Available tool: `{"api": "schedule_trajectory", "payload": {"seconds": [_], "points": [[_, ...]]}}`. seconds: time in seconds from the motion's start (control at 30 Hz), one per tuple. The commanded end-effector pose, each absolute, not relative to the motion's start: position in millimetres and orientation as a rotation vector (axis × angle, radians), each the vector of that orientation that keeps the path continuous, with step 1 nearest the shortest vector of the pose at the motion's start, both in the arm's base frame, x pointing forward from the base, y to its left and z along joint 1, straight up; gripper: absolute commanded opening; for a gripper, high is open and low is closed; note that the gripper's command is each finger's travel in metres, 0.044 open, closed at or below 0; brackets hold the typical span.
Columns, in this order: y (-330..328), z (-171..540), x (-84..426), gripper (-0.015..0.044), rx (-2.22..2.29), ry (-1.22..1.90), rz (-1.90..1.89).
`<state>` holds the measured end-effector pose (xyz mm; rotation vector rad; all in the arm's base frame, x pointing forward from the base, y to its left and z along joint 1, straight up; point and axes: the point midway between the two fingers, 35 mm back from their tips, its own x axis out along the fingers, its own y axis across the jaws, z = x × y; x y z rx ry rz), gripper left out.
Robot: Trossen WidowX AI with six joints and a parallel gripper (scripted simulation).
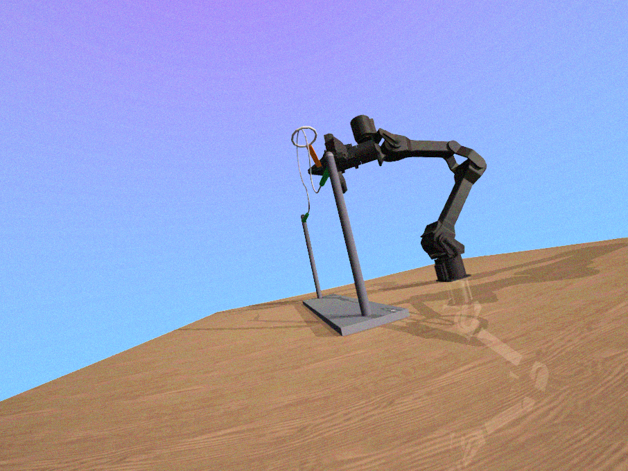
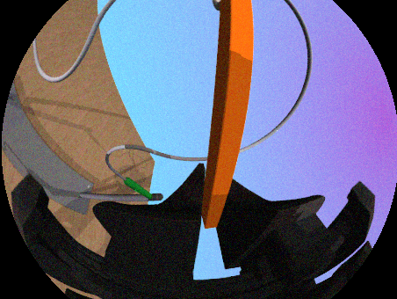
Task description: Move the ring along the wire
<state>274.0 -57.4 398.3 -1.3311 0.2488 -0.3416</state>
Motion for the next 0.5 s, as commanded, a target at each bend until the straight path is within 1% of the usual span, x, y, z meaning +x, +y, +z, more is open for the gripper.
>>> {"api": "schedule_trajectory", "payload": {"seconds": [0.0, 0.47], "points": [[-57.3, 401.3, 271.6, -0.0150, -1.375, 0.230, -0.354], [-58.2, 409.2, 271.6, -0.0150, -1.544, 0.187, -0.397]]}}
